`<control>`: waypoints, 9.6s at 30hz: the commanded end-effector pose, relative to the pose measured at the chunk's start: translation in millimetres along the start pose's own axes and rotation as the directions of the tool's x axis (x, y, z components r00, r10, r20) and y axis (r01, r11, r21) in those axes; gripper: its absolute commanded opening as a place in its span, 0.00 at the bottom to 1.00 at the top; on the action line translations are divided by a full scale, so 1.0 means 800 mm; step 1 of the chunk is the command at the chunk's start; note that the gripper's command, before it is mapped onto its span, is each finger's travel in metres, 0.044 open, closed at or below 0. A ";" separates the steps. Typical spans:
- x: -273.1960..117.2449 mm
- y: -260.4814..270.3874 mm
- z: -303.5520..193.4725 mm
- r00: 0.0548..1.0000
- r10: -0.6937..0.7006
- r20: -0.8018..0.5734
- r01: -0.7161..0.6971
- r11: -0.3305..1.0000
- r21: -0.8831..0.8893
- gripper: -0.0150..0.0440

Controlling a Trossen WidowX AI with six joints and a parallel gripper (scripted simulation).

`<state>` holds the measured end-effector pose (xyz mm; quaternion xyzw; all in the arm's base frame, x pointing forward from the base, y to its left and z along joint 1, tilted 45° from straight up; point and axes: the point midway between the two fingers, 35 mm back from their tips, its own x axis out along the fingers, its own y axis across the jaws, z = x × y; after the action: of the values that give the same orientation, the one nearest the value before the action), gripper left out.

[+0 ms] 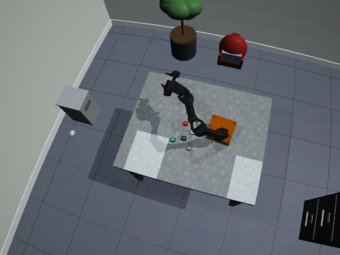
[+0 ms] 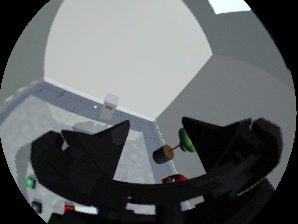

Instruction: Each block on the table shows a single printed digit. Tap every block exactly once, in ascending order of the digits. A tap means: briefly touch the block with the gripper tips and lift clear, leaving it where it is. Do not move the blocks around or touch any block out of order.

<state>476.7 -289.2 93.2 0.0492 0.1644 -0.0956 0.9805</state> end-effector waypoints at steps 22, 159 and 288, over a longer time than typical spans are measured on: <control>-0.211 0.113 -0.242 0.402 0.471 -0.785 -0.376 0.867 0.328 0.93; -0.256 0.388 -0.026 0.146 0.656 -0.741 -0.431 0.716 0.549 0.93; -0.149 0.204 -0.345 0.150 0.649 -0.746 -0.431 0.722 0.541 0.29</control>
<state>315.6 -80.6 -110.8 0.2398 0.6274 0.2899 0.6817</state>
